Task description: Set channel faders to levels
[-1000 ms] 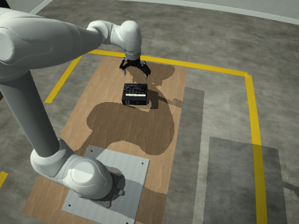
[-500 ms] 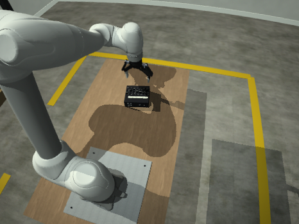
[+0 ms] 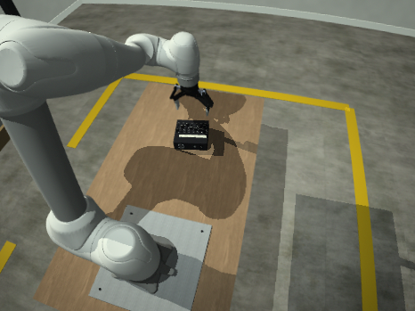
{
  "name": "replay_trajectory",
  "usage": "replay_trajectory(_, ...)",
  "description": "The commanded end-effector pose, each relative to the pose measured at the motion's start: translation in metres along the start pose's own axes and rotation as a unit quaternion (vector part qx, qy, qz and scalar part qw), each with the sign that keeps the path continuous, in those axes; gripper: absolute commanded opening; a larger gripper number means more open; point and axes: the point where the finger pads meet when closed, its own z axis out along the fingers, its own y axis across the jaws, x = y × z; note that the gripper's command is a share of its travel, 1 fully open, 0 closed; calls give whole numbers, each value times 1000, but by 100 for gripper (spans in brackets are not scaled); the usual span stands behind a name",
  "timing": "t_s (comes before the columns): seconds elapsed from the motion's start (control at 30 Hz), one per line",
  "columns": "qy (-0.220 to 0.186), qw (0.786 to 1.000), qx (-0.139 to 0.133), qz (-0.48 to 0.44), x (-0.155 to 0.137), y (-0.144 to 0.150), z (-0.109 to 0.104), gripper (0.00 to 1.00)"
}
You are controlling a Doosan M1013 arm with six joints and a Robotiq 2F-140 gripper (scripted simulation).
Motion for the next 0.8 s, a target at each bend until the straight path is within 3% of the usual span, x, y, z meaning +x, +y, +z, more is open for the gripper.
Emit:
replay_trajectory(0.0,0,1000,0,0,0,0,0,100)
replay_trajectory(0.57,0,1000,0,-5,0,0,0,100)
replay_trajectory(0.77,3,998,0,-68,2,0,-3,100)
